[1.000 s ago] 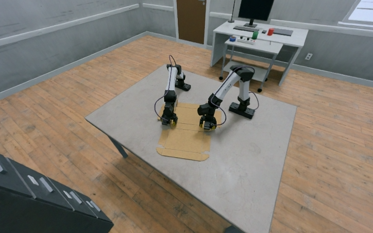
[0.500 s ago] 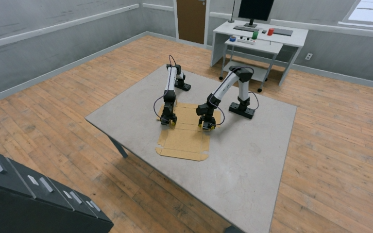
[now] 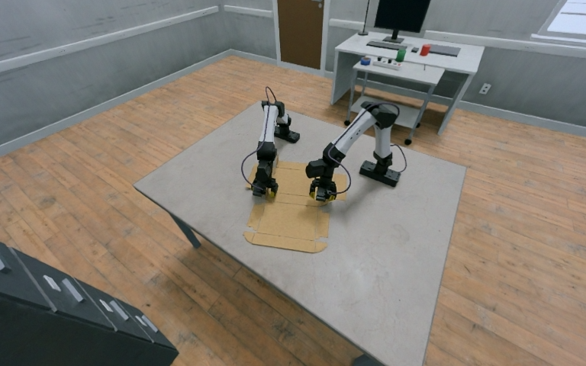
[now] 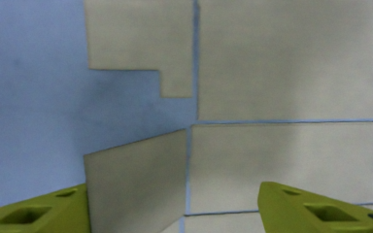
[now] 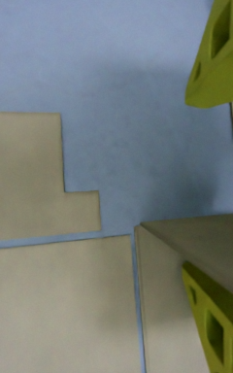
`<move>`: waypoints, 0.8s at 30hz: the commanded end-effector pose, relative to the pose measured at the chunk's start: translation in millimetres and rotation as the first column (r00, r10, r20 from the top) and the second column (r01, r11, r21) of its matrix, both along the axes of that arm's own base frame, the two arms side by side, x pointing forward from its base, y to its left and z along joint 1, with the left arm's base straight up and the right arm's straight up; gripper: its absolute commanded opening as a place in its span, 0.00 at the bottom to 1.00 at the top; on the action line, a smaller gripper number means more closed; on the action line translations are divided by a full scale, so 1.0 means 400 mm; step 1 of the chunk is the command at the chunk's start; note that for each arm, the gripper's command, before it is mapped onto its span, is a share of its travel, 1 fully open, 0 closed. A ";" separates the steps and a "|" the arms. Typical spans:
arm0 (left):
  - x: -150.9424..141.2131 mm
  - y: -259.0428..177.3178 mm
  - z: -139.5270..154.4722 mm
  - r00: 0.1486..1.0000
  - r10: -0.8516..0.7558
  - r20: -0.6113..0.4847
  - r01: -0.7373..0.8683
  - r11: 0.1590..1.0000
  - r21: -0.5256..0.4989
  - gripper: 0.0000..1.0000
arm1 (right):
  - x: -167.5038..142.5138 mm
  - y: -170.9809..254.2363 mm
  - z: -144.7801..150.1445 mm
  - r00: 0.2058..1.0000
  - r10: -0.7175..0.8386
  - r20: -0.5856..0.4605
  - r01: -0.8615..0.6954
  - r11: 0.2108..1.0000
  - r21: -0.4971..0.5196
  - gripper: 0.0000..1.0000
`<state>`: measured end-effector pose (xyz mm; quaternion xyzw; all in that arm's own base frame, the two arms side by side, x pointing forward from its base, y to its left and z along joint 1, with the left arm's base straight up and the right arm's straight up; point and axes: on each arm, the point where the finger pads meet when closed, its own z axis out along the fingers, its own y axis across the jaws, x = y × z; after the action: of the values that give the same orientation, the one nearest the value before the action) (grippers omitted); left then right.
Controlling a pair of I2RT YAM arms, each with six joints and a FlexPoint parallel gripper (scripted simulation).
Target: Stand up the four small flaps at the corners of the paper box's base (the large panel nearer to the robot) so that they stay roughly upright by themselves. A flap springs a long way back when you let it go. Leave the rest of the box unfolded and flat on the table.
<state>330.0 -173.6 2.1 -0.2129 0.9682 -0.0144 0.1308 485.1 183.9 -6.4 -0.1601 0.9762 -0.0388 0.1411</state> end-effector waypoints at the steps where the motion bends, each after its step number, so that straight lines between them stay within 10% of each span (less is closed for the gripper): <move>1: 0.026 -0.040 0.048 0.999 -0.004 0.044 0.006 0.999 -0.041 0.77 | 0.003 0.010 0.012 1.000 0.005 0.010 -0.005 1.000 0.009 0.77; 24: 0.049 -0.095 0.054 1.000 -0.002 0.021 0.002 1.000 -0.008 0.77 | 0.003 0.010 0.012 1.000 0.005 0.010 -0.005 1.000 0.009 0.77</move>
<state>347.0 -204.7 19.3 -0.2105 0.9675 -0.0245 0.1379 485.1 183.9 -6.4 -0.1601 0.9762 -0.0388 0.1411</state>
